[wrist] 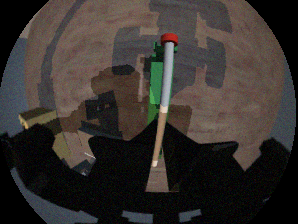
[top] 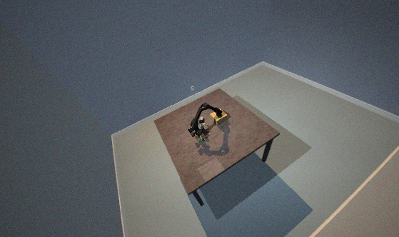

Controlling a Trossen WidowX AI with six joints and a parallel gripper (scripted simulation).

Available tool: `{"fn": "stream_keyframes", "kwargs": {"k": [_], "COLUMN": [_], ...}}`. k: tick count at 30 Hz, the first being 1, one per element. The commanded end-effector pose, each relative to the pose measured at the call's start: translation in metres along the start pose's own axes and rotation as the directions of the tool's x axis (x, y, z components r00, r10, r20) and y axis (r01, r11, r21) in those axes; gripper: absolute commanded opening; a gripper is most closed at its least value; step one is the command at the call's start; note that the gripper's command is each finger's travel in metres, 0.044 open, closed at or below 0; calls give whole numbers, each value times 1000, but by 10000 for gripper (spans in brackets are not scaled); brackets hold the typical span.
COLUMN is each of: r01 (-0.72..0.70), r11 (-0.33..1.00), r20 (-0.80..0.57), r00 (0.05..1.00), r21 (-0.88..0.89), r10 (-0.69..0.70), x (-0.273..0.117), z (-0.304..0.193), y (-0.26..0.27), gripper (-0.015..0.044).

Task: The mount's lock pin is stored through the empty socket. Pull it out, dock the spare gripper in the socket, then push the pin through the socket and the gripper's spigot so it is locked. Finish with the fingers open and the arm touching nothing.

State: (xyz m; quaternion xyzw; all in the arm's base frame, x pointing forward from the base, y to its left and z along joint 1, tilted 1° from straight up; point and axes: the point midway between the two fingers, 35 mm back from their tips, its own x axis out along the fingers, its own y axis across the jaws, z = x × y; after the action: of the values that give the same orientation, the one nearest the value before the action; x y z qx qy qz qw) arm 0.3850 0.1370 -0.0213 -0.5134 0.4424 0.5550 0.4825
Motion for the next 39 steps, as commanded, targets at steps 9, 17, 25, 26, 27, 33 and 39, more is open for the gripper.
{"fn": "stream_keyframes", "kwargs": {"k": [9, 17, 25, 26, 27, 33, 39], "r01": [-2, -2, 4, 4, 4, 4, 2], "r11": [1000, 1000, 1000, 1000, 1000, 1000, 1000], "r20": [-1, -1, 1, 1, 1, 1, 1], "r00": [1000, 1000, 1000, 1000, 1000, 1000, 1000], "r21": [-5, -5, 0, 0, 0, 0, 0], "r10": [2, 2, -4, -4, -4, -4, -2], "x": [6, 6, 2, 2, 2, 2, -8], "z": [-1, -1, 0, 0, 0, 0, 1], "y": [1, 1, 0, 0, 0, 0, 1], "gripper": [0, 0, 26, 53, 79, 236, 394]}}
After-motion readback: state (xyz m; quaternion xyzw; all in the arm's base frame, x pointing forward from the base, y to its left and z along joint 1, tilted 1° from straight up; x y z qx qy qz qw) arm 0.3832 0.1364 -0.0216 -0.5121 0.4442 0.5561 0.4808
